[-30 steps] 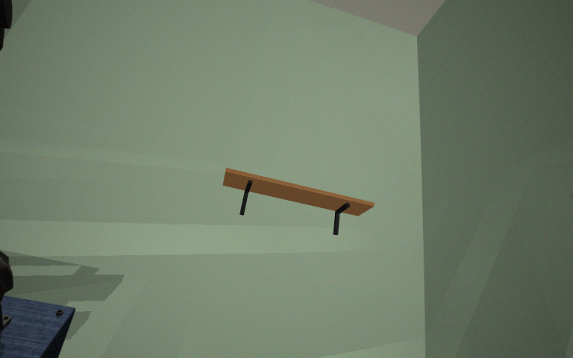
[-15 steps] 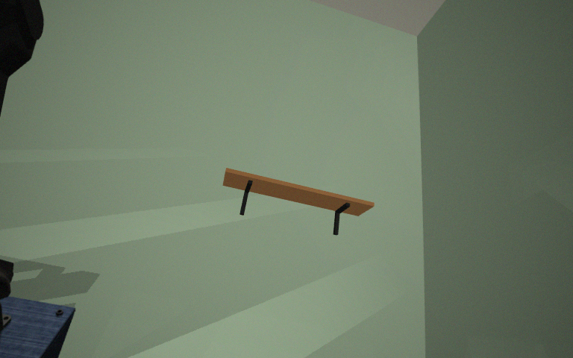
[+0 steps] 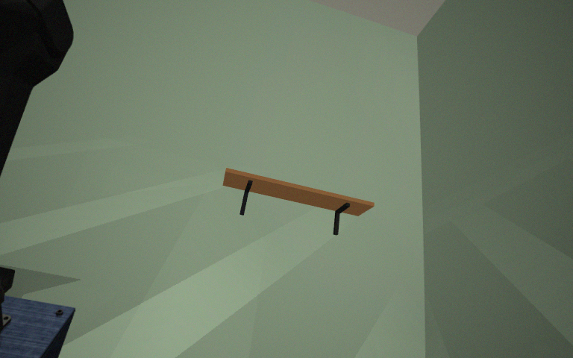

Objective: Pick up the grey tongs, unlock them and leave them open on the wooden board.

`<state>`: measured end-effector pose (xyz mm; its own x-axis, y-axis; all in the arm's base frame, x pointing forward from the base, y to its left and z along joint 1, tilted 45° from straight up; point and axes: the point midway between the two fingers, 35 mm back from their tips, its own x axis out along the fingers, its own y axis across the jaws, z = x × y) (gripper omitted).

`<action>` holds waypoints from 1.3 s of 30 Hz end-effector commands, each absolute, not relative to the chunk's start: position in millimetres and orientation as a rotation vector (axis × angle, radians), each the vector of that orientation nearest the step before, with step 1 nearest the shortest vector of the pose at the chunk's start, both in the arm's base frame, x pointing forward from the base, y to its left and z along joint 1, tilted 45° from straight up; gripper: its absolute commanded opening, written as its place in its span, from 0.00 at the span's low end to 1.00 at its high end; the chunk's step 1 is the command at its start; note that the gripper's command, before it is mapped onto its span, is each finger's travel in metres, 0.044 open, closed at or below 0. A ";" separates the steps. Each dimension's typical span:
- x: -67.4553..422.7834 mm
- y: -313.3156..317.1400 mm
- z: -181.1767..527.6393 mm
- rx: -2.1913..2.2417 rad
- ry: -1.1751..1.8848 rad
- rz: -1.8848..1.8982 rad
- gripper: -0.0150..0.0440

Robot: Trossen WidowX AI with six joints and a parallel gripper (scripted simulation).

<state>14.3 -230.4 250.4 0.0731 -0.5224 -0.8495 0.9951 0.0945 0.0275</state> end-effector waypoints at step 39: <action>-69.6 -198.5 270.2 0.772 0.439 -1.507 0.00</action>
